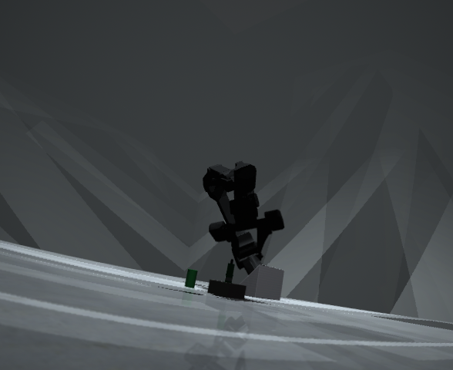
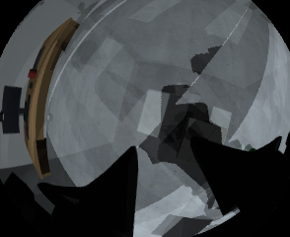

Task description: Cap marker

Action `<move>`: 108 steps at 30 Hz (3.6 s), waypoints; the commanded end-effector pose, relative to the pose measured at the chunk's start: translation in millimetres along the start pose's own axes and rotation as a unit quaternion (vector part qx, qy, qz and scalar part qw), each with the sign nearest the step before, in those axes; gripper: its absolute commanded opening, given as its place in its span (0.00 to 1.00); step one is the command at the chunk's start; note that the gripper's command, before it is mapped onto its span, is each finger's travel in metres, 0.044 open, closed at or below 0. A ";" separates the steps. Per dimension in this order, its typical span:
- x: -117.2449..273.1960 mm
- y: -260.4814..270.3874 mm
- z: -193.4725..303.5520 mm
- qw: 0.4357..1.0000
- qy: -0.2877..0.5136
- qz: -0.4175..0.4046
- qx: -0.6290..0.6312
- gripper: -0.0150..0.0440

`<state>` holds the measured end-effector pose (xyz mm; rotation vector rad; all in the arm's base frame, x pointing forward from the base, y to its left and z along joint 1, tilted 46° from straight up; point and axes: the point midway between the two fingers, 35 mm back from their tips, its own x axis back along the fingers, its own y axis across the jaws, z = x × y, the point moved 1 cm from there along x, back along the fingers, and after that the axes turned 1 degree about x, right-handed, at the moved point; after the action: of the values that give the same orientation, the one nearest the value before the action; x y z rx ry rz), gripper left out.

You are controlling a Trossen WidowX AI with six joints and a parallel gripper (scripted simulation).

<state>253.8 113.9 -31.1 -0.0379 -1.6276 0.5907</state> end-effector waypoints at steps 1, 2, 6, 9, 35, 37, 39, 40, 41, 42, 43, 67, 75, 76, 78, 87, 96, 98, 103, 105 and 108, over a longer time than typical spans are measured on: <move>31.2 -66.1 13.6 0.966 0.055 0.094 -0.234 0.66; 35.6 -74.5 15.6 0.958 0.059 0.107 -0.261 0.66; 55.0 -108.4 25.1 0.915 0.072 0.161 -0.364 0.66; 71.8 -134.4 34.1 0.873 0.075 0.204 -0.436 0.66; 34.7 -160.4 54.3 0.849 0.073 0.227 -0.472 0.66; 32.7 -161.1 54.8 0.849 0.073 0.226 -0.472 0.66; 29.7 -162.1 55.6 0.849 0.073 0.226 -0.472 0.66; 28.2 -162.6 56.0 0.849 0.073 0.226 -0.472 0.66; 26.7 -163.1 56.4 0.849 0.073 0.226 -0.472 0.66; 25.2 -163.6 56.8 0.849 0.073 0.226 -0.472 0.66; 23.7 -164.1 57.3 0.849 0.073 0.226 -0.472 0.66; -9.9 -176.1 71.0 0.849 0.073 0.228 -0.472 0.66; -11.9 -176.6 71.8 0.849 0.073 0.228 -0.472 0.47; -11.9 -176.6 71.8 0.849 0.073 0.228 -0.472 0.46; -11.9 -176.6 71.8 0.849 0.073 0.228 -0.472 0.44; -9.5 -173.5 64.7 0.855 0.058 0.217 -0.467 0.25; 5.8 -167.8 58.9 0.854 0.063 0.218 -0.469 0.25; 9.9 -166.4 57.7 0.853 0.064 0.219 -0.469 0.25; 20.4 -162.9 54.9 0.852 0.068 0.221 -0.470 0.25; 24.7 -161.5 54.0 0.851 0.069 0.222 -0.471 0.25; 31.3 -159.4 52.6 0.850 0.071 0.223 -0.471 0.25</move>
<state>248.9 -36.0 54.0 -1.1820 -1.6241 0.0708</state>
